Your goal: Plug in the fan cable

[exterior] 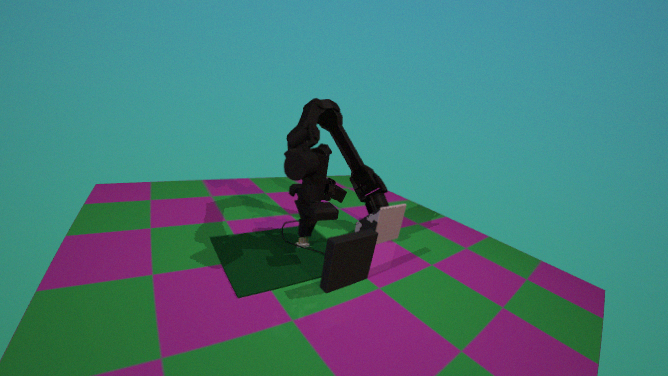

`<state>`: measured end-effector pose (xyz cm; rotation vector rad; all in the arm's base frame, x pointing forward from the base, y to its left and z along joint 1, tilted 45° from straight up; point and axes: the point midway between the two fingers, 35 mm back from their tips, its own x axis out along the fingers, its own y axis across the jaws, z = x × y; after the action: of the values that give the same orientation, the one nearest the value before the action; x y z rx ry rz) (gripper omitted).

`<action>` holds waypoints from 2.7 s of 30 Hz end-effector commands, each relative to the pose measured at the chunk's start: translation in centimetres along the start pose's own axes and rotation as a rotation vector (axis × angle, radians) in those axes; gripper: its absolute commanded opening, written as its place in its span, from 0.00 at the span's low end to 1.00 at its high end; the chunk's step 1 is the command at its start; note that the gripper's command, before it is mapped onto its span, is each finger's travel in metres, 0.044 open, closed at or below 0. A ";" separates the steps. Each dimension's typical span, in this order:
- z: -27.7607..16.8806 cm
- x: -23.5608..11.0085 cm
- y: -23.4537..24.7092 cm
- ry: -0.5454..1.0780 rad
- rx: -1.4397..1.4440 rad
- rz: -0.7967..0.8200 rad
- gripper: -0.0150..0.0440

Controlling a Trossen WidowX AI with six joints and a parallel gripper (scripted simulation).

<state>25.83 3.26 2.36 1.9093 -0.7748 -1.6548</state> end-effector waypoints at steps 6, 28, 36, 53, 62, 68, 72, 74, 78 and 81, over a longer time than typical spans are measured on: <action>0.0 0.2 0.0 0.005 -0.005 0.003 0.25; -0.3 0.4 0.0 0.005 -0.016 0.003 0.25; -0.2 0.5 0.0 0.005 -0.014 0.003 0.25; -0.2 0.9 0.0 0.005 -0.014 0.004 0.25; -0.2 1.3 0.0 0.005 -0.013 0.004 0.25; -0.2 1.7 0.0 0.005 -0.013 0.004 0.25; -0.2 1.9 0.0 0.005 -0.013 0.004 0.25; -0.2 2.0 0.0 0.005 -0.013 0.004 0.25; -0.2 2.2 0.1 0.006 -0.013 0.004 0.25; -0.2 2.4 0.1 0.006 -0.013 0.004 0.25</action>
<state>26.23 1.85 0.89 1.9063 -0.7602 -1.6517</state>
